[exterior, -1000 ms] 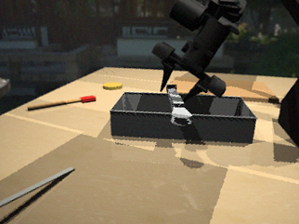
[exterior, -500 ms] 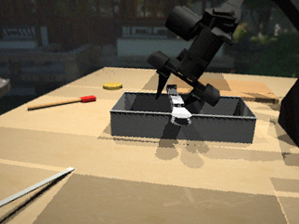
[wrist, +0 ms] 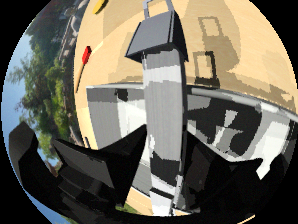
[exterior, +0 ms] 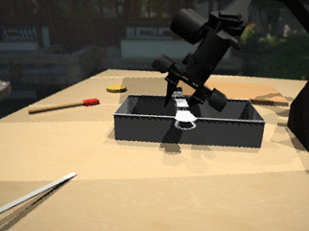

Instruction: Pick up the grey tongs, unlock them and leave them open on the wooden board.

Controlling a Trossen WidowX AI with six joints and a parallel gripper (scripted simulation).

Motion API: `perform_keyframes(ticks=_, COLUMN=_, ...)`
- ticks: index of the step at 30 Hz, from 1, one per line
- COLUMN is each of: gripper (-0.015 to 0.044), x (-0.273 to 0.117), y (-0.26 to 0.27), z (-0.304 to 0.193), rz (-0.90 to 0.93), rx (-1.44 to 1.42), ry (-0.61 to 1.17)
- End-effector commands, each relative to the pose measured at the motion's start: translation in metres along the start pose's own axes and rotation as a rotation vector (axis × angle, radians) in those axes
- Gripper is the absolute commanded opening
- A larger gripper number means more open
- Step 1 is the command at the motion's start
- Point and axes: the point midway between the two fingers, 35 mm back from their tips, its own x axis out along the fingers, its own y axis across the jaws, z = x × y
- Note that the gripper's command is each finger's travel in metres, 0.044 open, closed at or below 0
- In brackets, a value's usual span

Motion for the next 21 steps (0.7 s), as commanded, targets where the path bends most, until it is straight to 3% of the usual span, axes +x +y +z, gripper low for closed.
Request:
perform_keyframes(ticks=1, gripper=0.0128, x=0.000, y=0.000, z=0.000, rz=0.000, rx=0.001, ry=0.000)
perform_keyframes(ticks=13, gripper=0.0048, x=0.000, y=0.000, z=0.000, rz=0.000, rx=0.001, ry=0.000)
perform_keyframes(ticks=21, gripper=-0.0150, x=-0.011, y=0.009, z=-0.001, rz=-0.003, rx=0.001, ry=0.003)
